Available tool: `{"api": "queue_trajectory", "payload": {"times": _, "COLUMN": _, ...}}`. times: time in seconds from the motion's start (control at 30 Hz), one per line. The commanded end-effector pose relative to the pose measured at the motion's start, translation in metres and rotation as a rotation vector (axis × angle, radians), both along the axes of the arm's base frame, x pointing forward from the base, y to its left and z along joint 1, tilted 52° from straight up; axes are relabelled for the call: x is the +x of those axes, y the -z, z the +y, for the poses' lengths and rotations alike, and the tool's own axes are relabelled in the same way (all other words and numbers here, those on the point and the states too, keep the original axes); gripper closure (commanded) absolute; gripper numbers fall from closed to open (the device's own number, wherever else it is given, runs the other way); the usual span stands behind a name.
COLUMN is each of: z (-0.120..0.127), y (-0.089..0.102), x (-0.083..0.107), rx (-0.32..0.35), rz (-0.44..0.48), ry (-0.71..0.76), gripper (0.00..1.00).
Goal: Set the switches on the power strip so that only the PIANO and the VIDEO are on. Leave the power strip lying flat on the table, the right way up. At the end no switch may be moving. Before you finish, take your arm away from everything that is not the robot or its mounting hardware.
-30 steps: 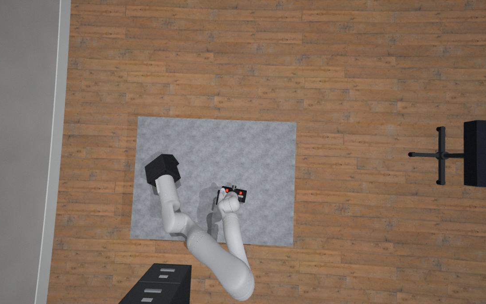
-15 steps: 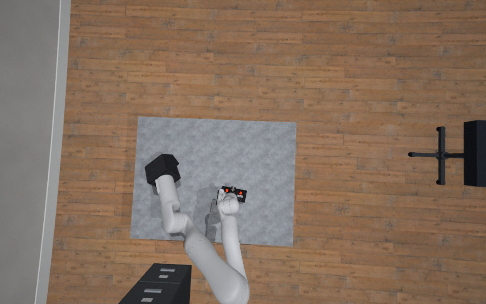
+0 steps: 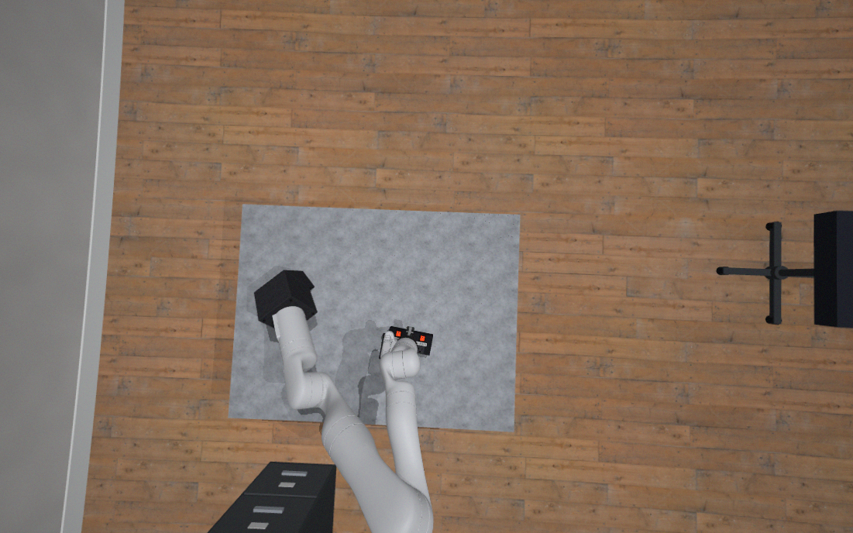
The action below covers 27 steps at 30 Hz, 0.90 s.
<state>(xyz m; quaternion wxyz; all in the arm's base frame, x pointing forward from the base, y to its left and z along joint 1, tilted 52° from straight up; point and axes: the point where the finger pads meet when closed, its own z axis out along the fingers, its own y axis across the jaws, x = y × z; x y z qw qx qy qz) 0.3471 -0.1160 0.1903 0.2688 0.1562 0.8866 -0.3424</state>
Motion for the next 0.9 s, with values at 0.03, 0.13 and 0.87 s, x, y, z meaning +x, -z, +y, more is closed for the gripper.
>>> {"api": "queue_trajectory", "payload": {"times": 0.03, "z": 0.001, "y": 0.0, "x": 0.0, "rx": 0.001, "rz": -0.001, "ry": -0.001, "gripper": 1.0}}
{"api": "queue_trajectory", "payload": {"times": 0.13, "z": 0.001, "y": 0.0, "x": 0.0, "rx": 0.001, "rz": -0.001, "ry": -0.001, "gripper": 1.0}}
{"api": "queue_trajectory", "payload": {"times": 0.87, "z": 0.024, "y": 0.024, "x": -0.036, "rx": 0.001, "rz": 0.0, "ry": -0.001, "gripper": 1.0}}
